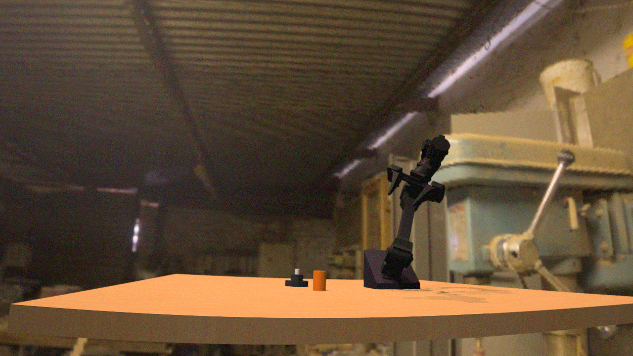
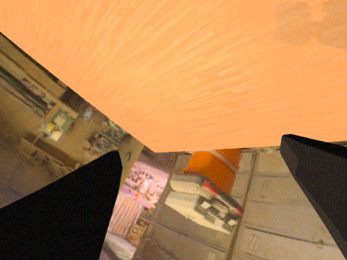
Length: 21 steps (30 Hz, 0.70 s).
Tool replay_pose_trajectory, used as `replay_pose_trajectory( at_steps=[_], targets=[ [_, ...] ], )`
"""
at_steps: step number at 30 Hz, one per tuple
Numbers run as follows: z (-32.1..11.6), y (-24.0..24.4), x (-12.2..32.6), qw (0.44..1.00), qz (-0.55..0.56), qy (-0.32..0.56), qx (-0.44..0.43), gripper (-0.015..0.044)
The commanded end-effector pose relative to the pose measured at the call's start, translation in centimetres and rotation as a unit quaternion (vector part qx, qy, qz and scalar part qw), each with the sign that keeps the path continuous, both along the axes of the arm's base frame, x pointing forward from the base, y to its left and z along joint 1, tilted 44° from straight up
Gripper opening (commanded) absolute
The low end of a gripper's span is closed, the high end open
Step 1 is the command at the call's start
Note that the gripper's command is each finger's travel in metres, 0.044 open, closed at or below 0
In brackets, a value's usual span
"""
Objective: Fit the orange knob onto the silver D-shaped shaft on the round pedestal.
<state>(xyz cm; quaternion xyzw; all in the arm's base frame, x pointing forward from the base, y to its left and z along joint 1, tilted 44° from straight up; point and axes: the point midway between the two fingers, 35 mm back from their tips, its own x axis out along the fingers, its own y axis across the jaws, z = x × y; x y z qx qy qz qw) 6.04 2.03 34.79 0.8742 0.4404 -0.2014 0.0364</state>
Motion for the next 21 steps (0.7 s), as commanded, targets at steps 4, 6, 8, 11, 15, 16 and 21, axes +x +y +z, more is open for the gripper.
replay_pose_trajectory(
  at_steps=[4,6,8,11,15,16,21],
  targets=[
    [-0.1,0.6,0.0,0.999,-0.026,0.035,0.007,0.0440],
    [-0.4,1.7,0.2,0.992,-0.075,0.097,0.021,0.0440],
    [-0.9,3.1,0.7,0.972,-0.147,0.179,0.043,0.0440],
    [-1.7,4.9,1.6,0.926,-0.235,0.285,0.076,0.0440],
    [-3.7,7.2,4.3,0.803,-0.400,0.422,0.129,0.0440],
    [-4.3,7.7,5.0,0.763,-0.437,0.454,0.146,0.0440],
    [-7.1,9.5,8.1,0.510,-0.594,0.578,0.231,0.0440]
  ],
)
